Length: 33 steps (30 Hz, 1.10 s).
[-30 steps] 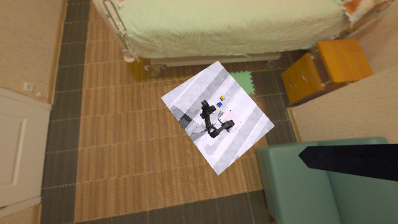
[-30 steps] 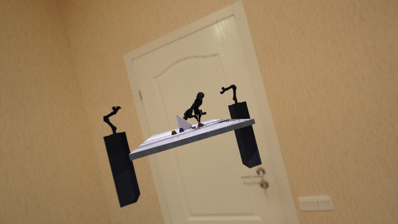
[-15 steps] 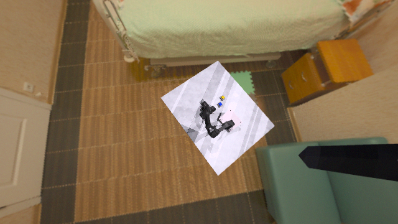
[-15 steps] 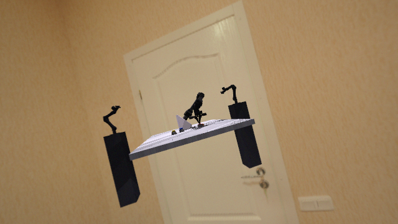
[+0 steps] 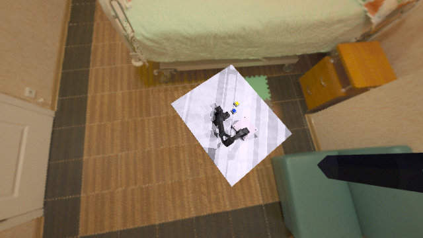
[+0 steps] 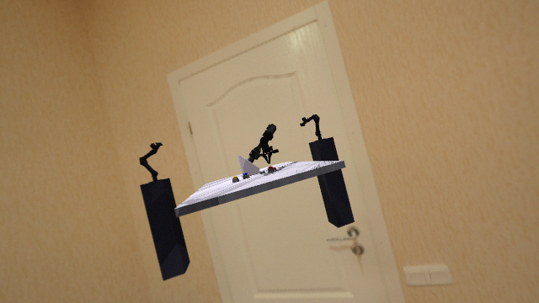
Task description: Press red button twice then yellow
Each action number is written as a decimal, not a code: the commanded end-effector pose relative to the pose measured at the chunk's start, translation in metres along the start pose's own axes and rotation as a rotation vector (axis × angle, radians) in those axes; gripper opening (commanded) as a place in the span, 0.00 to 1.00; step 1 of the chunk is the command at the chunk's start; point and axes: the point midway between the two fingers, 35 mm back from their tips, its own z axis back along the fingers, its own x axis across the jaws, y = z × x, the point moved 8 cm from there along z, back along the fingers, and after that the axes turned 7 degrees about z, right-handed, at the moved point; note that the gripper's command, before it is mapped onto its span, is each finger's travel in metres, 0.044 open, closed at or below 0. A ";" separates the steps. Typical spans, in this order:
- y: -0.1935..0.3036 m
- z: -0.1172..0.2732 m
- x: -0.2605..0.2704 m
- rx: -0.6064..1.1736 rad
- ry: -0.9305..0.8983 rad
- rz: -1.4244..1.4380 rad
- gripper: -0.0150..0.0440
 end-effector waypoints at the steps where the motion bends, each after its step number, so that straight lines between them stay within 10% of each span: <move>1: 0.000 0.007 0.001 0.001 0.002 0.007 0.29; 11: -0.005 0.068 -0.006 0.001 0.007 0.006 0.29; 33: -0.019 0.072 -0.287 -0.002 0.020 0.011 0.29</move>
